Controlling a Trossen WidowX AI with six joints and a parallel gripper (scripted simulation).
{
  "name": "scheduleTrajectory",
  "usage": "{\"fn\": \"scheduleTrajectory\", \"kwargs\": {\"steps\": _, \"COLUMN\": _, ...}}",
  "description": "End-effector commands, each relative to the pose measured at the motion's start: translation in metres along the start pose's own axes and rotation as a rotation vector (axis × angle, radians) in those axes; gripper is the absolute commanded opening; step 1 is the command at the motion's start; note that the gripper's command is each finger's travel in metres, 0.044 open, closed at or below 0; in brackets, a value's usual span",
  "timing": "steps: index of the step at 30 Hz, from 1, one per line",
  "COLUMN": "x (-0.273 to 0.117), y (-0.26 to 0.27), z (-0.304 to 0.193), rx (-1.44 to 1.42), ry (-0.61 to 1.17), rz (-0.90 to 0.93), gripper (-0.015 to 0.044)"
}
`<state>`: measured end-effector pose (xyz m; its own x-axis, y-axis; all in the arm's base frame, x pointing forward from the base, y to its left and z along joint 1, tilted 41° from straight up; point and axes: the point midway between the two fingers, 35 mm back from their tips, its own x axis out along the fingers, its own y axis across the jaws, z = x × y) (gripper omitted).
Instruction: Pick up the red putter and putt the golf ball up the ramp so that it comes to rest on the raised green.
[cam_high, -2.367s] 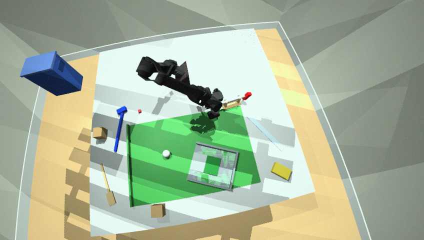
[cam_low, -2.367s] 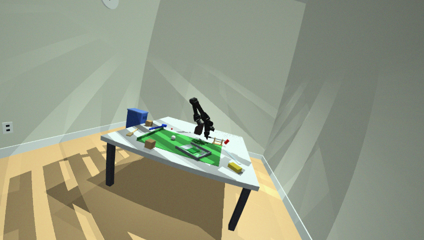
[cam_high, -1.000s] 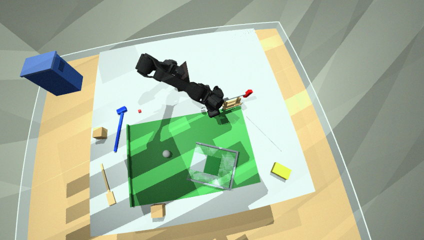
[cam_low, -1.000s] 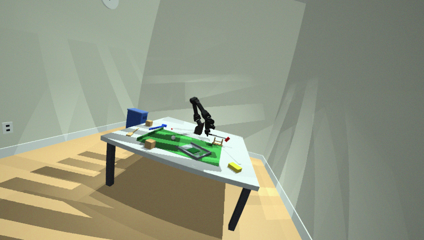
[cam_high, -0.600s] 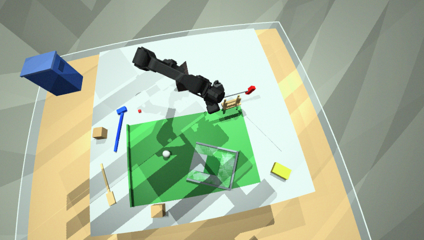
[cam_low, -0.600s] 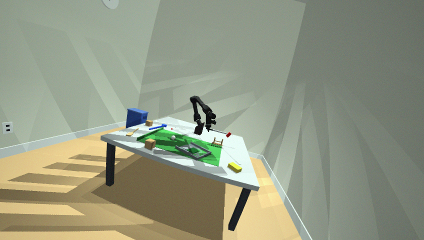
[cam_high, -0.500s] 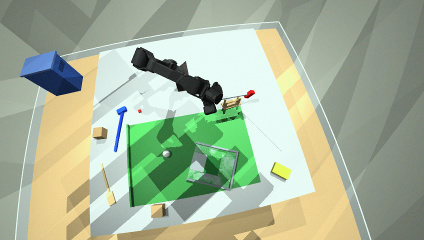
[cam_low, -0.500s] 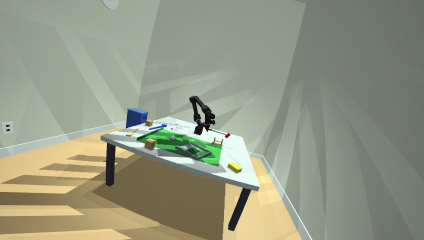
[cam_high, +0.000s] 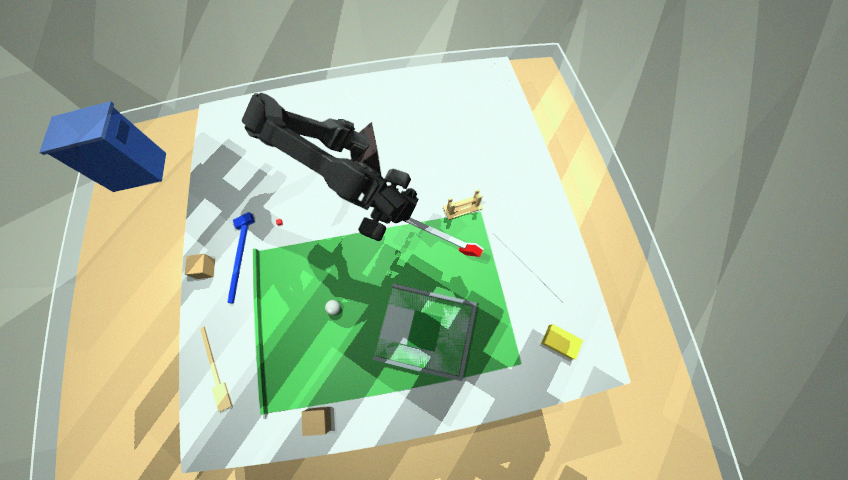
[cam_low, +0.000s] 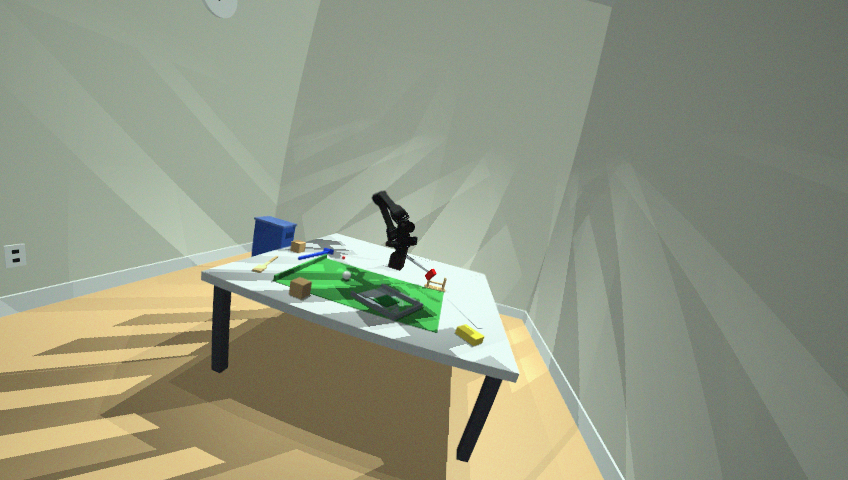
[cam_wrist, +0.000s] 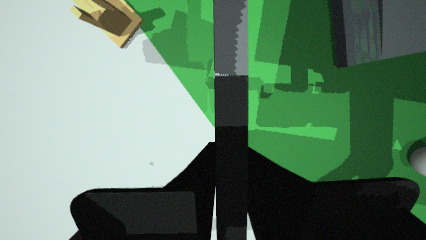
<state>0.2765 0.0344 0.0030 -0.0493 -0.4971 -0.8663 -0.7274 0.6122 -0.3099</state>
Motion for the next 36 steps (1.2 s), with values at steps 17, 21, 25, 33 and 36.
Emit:
{"fn": "scheduleTrajectory", "kwargs": {"steps": 17, "x": -0.029, "y": -0.061, "z": -0.094, "rx": 0.906, "ry": 0.048, "rz": -0.117, "gripper": 0.0000}}
{"fn": "scheduleTrajectory", "kwargs": {"steps": 21, "x": -0.034, "y": -0.069, "z": -0.115, "rx": 1.083, "ry": 0.053, "rz": -0.147, "gripper": 0.0000}}
{"fn": "scheduleTrajectory", "kwargs": {"steps": 25, "x": -0.039, "y": -0.075, "z": -0.136, "rx": 1.260, "ry": 0.057, "rz": -0.180, "gripper": 0.0000}}
{"fn": "scheduleTrajectory", "kwargs": {"steps": 33, "x": -0.042, "y": -0.078, "z": -0.150, "rx": 1.369, "ry": 0.058, "rz": -0.203, "gripper": 0.0000}}
{"fn": "scheduleTrajectory", "kwargs": {"steps": 36, "x": -0.040, "y": -0.078, "z": -0.150, "rx": 1.369, "ry": 0.058, "rz": -0.203, "gripper": 0.0000}}
